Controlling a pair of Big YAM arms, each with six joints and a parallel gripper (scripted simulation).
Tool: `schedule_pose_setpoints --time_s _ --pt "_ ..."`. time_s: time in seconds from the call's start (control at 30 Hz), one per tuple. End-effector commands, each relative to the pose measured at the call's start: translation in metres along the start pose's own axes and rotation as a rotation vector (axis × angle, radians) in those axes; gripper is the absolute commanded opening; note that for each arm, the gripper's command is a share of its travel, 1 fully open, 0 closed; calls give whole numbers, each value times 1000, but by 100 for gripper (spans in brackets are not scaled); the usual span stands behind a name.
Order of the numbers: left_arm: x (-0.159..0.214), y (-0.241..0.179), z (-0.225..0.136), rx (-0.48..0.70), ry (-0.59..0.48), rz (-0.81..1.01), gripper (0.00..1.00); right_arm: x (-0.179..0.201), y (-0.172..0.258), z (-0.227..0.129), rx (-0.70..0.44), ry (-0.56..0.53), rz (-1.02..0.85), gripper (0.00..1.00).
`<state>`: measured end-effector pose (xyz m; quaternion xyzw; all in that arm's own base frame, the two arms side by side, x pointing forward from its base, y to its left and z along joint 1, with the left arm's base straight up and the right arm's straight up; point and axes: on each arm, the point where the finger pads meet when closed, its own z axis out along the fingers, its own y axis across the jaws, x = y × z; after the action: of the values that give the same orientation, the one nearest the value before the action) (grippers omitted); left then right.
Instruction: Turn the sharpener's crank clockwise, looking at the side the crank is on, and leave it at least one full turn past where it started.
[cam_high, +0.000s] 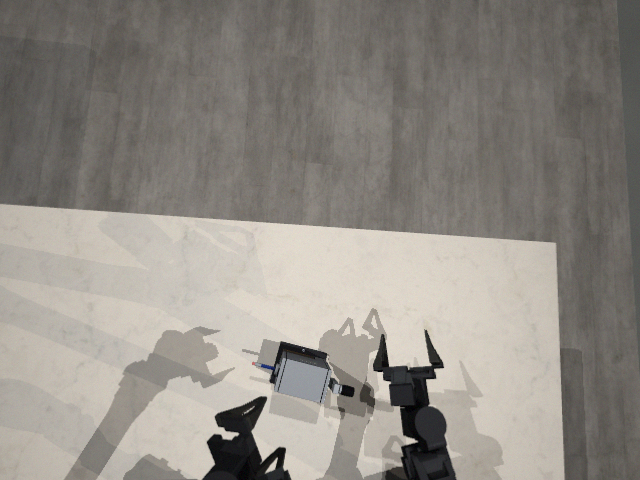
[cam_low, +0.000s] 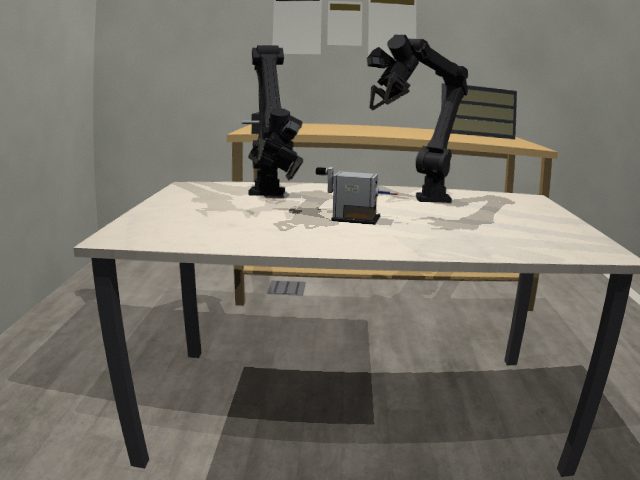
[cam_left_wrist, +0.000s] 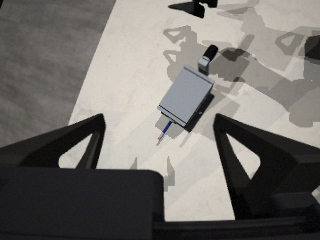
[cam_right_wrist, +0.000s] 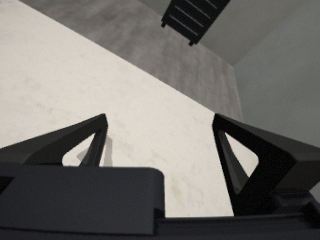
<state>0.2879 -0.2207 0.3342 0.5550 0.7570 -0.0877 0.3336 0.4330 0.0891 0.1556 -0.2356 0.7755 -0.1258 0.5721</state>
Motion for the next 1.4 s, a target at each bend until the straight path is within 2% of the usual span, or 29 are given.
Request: schedule_pose_setpoints --time_s 0.0,0.2,0.43,0.5,0.67,0.8,1.23,1.37 --pt "-34 -4 -46 -130 -114 -162 100 -41 -1 11 -39 1 111 100" --pt "-36 -59 -91 -93 -288 -301 100 -68 56 -24 -269 150 204 100" --pt "-40 -85 -140 -52 -449 -364 100 -82 95 -83 -457 317 221 100" --pt "-34 -90 -137 -45 -449 -362 100 -80 101 -98 -494 358 215 100" --pt "-35 -91 -133 -45 -441 -341 100 -79 109 -113 -539 410 205 100" --pt "-41 -86 -145 -58 -464 -345 100 -80 111 -128 -567 428 197 100" --pt "-38 -87 -143 -53 -452 -345 100 -77 113 -126 -571 436 179 100" --pt "-38 -87 -143 -53 -452 -345 100 -69 107 -118 -590 437 84 55"
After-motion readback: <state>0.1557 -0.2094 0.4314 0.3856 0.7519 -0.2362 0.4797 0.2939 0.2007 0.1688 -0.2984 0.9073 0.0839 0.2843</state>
